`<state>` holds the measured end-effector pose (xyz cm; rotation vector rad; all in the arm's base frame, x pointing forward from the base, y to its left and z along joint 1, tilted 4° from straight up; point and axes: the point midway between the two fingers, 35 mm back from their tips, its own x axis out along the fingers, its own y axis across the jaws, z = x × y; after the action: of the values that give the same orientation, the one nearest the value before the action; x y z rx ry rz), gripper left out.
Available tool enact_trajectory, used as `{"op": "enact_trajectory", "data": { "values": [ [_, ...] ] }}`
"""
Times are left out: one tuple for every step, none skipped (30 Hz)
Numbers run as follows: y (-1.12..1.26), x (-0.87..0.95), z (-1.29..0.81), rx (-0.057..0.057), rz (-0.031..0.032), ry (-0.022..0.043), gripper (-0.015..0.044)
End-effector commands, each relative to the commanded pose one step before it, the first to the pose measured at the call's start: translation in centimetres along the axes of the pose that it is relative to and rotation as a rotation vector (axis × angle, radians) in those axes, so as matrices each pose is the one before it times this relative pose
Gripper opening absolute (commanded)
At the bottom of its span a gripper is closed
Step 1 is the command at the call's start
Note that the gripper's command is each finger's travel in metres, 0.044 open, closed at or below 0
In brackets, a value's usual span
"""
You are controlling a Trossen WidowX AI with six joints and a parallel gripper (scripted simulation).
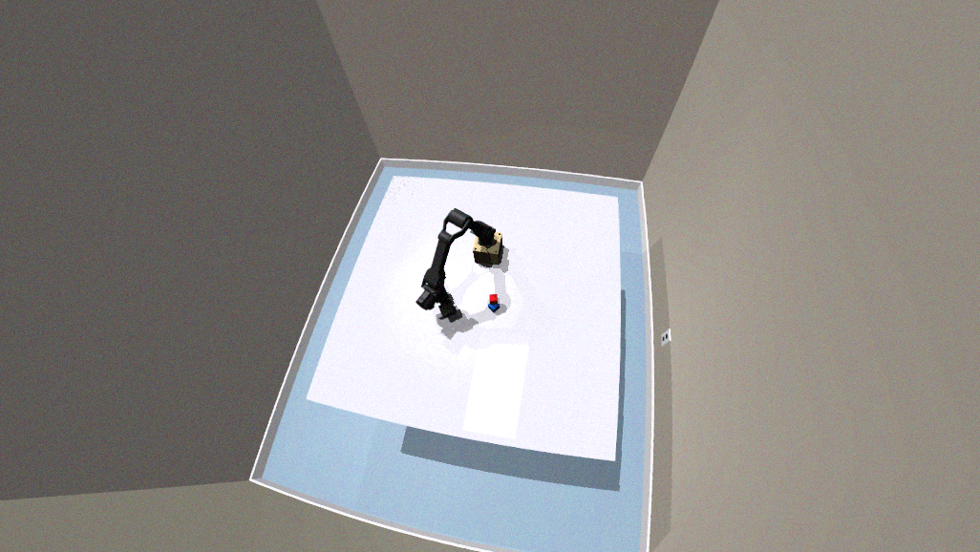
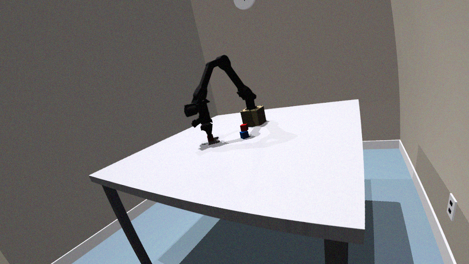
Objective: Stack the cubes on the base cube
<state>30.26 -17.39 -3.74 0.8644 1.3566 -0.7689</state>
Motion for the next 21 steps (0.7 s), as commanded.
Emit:
{"op": "enact_trajectory", "data": {
  "values": [
    [0.064, 0.052, -0.023, 0.0039, 0.00418, 0.00108, 0.0105],
    [0.0, 0.0, 0.0, 0.0, 0.0, 0.0, 0.0105],
    [0.004, -0.049, 0.008, 0.0, 0.0, -0.00001, 0.0105],
    [0.012, -0.147, 0.025, 0.0, 0.00001, -0.00004, 0.0105],
    [0.02, -0.246, 0.04, 0.0, 0.00001, -0.00006, 0.0105],
    [0.023, -0.301, 0.046, 0.0, 0.00001, -0.00007, 0.0105],
    [0.021, -0.302, 0.043, 0.0, 0.00001, -0.00007, 0.0105],
    [0.02, -0.304, 0.041, 0.0, 0.00001, -0.00006, 0.0105],
    [0.018, -0.305, 0.038, 0.0, 0.00001, -0.00006, 0.0105],
    [0.016, -0.306, 0.035, 0.0, 0.00001, -0.00006, 0.0105],
    [0.015, -0.307, 0.032, 0.0, 0.00001, -0.00006, 0.0105],
    [0.013, -0.308, 0.03, 0.0, 0.00001, -0.00005, 0.0105],
    [0.012, -0.309, 0.027, 0.0, 0.0, -0.00005, 0.0105],
    [0.01, -0.31, 0.024, 0.0, 0.0, -0.00005, 0.0105],
    [0.009, -0.311, 0.021, 0.0, 0.0, -0.00004, 0.0105],
    [0.007, -0.312, 0.018, 0.0, 0.0, -0.00004, 0.0105],
    [0.006, -0.313, 0.015, 0.0, 0.0, -0.00004, 0.0105],
    [0.004, -0.314, 0.012, 0.0, 0.0, -0.00004, 0.0105],
    [0.003, -0.315, 0.009, 0.0, -0.00001, -0.00003, 0.0105],
    [0.001, -0.315, 0.007, 0.0, -0.00001, -0.00003, 0.0105],
    [0.0, -0.316, 0.004, 0.0, -0.00001, -0.00003, 0.0105]
  ]
}}
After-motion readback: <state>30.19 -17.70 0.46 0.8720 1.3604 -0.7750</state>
